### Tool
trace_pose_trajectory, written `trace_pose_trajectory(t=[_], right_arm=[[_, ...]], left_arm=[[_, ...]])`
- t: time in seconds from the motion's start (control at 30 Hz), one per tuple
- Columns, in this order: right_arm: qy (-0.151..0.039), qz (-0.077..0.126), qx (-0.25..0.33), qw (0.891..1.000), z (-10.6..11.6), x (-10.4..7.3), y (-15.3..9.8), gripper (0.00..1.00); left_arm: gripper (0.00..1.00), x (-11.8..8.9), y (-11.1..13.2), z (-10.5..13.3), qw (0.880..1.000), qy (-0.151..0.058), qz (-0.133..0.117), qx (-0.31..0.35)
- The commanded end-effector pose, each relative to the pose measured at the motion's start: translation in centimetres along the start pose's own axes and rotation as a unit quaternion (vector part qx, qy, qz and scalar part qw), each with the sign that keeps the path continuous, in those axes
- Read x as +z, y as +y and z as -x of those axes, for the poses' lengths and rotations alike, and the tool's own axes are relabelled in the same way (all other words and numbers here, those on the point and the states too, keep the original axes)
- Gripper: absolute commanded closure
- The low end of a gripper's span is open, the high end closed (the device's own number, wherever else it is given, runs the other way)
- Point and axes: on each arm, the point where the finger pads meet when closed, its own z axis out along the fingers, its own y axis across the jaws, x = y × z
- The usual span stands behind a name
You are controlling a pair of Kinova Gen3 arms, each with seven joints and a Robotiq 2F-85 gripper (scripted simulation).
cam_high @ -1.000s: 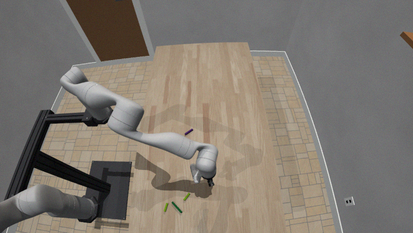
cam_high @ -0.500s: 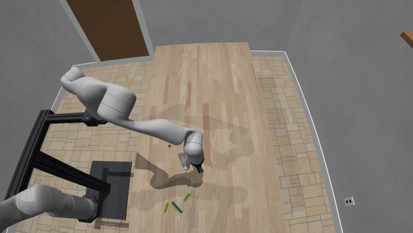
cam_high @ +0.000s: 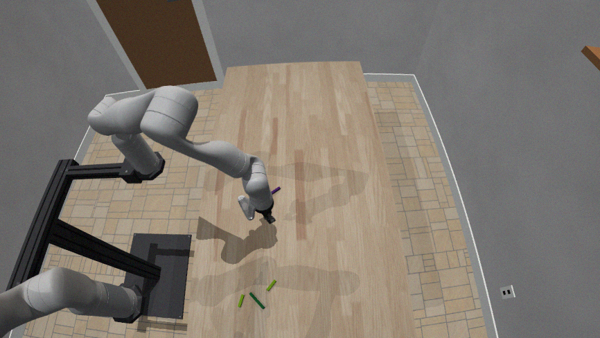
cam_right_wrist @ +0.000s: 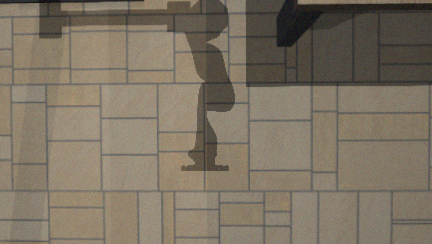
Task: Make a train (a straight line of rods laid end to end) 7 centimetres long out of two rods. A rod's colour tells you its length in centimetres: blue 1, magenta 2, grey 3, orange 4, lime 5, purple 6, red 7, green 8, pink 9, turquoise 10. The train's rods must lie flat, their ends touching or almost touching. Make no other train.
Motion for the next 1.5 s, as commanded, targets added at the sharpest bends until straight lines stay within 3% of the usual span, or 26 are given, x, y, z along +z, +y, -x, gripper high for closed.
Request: trace_pose_trajectory(t=[0.0, 0.3, 0.97, 1.2, 1.47], right_arm=[[-0.001, 0.0, 0.0, 1.0, 0.0, -0.1, 0.0, 0.002], [-0.001, 0.0, 0.0, 1.0, 0.0, -0.1, 0.0, 0.002], [-0.001, 0.0, 0.0, 1.0, 0.0, -0.1, 0.0, 0.002], [-0.001, 0.0, 0.0, 1.0, 0.0, -0.1, 0.0, 0.002], [-0.001, 0.0, 0.0, 1.0, 0.0, -0.1, 0.0, 0.002]], left_arm=[[0.827, 0.0, 2.9, -0.3, 1.0, -0.004, -0.013, -0.017], [0.827, 0.1, 5.7, -0.8, 0.999, -0.004, -0.013, -0.033], [0.827, 0.3, 5.8, -0.8, 0.999, -0.004, -0.013, -0.034], [0.827, 1.3, 5.8, -0.8, 0.999, -0.004, -0.013, -0.034], [0.827, 4.5, 5.7, -0.8, 0.999, -0.004, -0.013, -0.034]])
